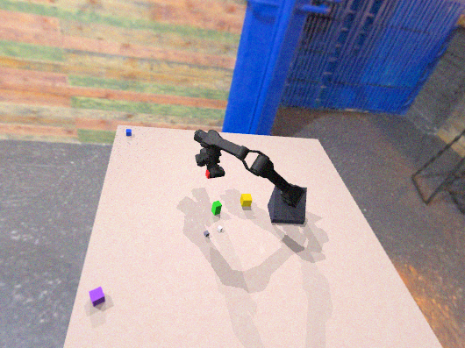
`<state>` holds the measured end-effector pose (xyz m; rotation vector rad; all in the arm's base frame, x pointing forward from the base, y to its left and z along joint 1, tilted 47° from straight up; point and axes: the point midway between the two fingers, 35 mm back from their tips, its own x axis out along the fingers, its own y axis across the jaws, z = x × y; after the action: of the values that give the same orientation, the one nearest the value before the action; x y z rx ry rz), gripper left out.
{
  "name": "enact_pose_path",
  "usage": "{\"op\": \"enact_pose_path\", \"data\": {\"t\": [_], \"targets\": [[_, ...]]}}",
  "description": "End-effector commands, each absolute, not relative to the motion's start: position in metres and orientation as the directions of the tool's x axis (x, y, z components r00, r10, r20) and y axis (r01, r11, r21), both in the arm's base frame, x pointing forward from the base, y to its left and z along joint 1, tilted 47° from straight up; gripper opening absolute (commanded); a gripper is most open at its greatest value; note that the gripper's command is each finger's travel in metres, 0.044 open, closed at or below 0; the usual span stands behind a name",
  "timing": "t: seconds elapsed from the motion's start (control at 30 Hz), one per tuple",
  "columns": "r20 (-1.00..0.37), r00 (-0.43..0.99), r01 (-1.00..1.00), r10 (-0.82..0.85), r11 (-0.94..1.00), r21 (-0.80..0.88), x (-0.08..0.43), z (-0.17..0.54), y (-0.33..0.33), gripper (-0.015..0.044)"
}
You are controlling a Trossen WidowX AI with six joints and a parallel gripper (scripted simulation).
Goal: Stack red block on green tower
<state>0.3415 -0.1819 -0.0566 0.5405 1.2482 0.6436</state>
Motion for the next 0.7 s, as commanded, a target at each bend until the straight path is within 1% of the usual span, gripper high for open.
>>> {"op": "enact_pose_path", "data": {"t": [0.0,0.3,0.67], "targets": [[-0.689,0.190,-0.153,0.700,0.714,0.683,0.338,-0.044,-0.195,0.0000],[-0.689,0.189,-0.153,0.700,0.714,0.683,0.337,-0.039,-0.200,0.0000],[-0.690,0.189,-0.151,0.699,0.715,0.683,0.340,0.002,-0.165,0.0000]]}}
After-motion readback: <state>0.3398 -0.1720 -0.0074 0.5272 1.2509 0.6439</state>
